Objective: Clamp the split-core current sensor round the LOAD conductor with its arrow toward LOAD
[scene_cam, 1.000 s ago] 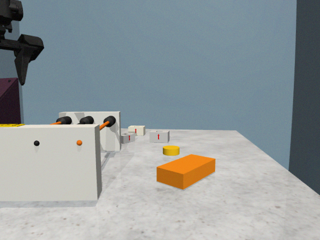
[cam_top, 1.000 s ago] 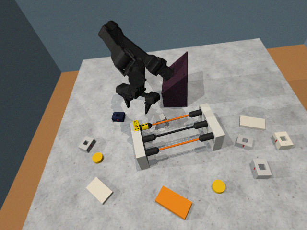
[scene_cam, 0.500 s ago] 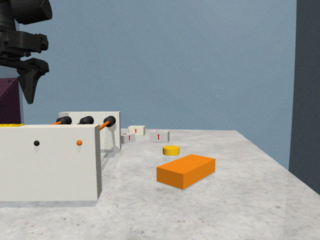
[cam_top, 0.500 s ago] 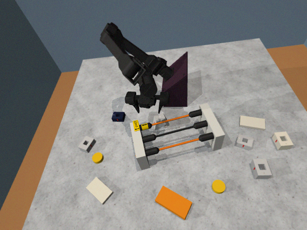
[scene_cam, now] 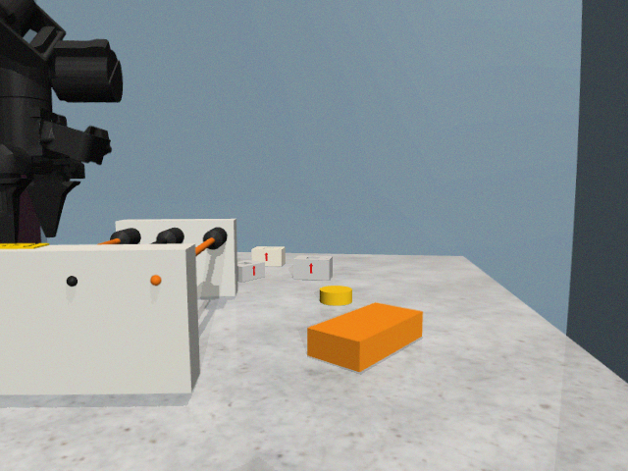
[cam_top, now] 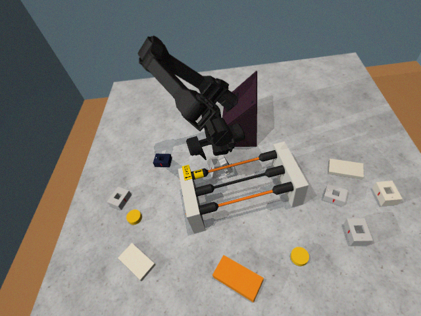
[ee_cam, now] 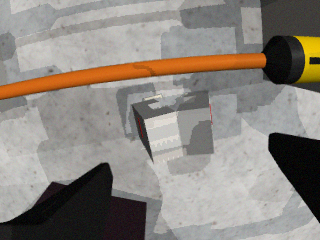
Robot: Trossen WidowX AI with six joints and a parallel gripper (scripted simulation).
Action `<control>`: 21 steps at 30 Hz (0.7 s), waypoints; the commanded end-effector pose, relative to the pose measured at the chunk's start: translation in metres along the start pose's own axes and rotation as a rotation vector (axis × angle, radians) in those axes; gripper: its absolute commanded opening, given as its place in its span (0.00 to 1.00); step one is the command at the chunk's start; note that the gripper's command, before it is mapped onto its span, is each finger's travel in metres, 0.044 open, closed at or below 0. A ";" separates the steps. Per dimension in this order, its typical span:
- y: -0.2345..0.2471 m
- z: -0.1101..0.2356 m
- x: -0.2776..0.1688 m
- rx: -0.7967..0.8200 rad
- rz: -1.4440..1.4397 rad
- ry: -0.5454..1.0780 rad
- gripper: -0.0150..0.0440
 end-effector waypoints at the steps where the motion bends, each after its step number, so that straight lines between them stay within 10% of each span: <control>1: 0.002 -0.008 -0.001 0.005 0.015 0.008 1.00; 21: 0.002 -0.041 -0.002 0.003 0.015 0.008 1.00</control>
Point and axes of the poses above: the point midway between the two fingers, 35 mm back from their tips, its own z axis back along the fingers, its own y axis across the jaws, x = y × z, the point moved 9 cm from there along z, back along the fingers
